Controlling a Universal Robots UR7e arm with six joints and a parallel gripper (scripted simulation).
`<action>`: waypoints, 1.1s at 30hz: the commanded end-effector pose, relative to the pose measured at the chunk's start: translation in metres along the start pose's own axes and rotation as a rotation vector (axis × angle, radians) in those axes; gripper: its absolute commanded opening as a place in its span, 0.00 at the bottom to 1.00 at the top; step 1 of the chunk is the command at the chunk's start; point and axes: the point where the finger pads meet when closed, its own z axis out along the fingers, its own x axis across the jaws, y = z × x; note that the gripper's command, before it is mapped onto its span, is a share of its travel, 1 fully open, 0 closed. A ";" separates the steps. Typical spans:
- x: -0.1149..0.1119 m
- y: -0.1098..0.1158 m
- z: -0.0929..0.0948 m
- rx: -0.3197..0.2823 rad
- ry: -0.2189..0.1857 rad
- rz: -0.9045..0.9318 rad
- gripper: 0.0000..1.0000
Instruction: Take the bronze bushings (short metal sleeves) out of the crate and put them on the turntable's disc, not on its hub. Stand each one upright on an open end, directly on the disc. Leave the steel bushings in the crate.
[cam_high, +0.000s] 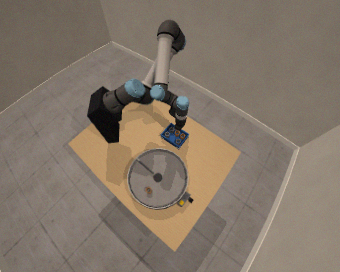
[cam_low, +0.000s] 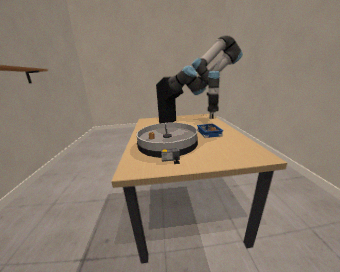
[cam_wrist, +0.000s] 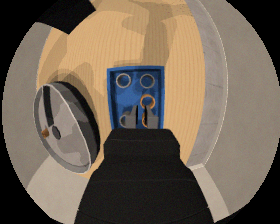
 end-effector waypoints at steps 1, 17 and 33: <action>0.020 -0.002 -0.001 -0.002 -0.013 0.002 0.36; 0.032 -0.003 -0.002 -0.005 -0.011 0.003 0.36; 0.032 -0.003 -0.002 -0.005 -0.011 0.003 0.36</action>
